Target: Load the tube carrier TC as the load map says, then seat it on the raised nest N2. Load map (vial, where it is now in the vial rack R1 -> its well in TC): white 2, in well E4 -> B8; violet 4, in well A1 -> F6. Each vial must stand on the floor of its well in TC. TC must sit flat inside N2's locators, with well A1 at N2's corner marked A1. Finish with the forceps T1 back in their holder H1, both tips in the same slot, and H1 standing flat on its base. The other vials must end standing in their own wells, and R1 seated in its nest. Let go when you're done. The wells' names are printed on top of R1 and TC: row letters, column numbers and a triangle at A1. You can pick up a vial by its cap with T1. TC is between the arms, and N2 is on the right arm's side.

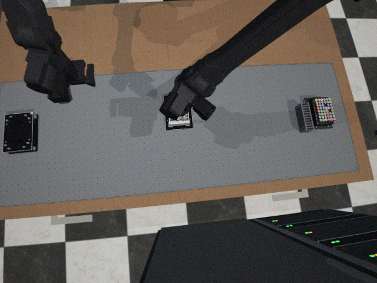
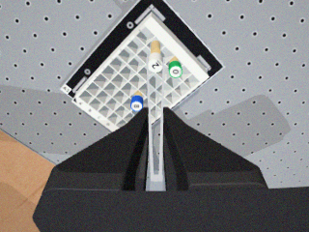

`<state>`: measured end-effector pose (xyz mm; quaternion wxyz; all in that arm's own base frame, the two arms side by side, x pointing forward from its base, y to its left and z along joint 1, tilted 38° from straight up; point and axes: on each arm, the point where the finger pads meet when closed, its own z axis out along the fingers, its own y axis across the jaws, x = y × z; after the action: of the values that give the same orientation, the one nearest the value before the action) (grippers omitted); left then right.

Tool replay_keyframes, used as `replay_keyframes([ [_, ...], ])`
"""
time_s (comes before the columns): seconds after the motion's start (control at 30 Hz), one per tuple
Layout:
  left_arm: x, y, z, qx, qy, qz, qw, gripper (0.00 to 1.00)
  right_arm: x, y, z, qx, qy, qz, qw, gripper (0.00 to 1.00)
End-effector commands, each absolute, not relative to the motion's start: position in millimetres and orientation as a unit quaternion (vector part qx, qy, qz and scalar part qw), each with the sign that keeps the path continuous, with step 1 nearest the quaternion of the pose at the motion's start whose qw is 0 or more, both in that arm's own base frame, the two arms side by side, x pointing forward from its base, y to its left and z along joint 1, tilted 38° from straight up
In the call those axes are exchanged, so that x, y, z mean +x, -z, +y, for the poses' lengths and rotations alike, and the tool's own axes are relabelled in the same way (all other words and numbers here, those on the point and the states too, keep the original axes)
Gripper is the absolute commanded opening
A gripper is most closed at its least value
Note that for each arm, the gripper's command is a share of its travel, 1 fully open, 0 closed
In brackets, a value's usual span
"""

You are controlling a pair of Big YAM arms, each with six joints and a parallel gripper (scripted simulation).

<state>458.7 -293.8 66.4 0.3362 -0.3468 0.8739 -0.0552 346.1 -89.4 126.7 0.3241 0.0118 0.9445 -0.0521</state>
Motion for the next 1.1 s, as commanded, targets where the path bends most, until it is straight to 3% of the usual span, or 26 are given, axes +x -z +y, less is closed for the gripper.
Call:
replay_keyframes([
  [0.0, 478.3, -90.9, -297.5, -0.362, 0.081, 0.86, 0.351, 0.09, 350.6, -135.9, -91.0, 0.013, 0.055, 0.942, 0.332, 1.0],
  [1.07, 479.6, -96.4, -295.8, -0.359, 0.084, 0.86, 0.353, 0.09, 350.6, -135.9, -91.0, 0.013, 0.055, 0.942, 0.332, 1.0],
])
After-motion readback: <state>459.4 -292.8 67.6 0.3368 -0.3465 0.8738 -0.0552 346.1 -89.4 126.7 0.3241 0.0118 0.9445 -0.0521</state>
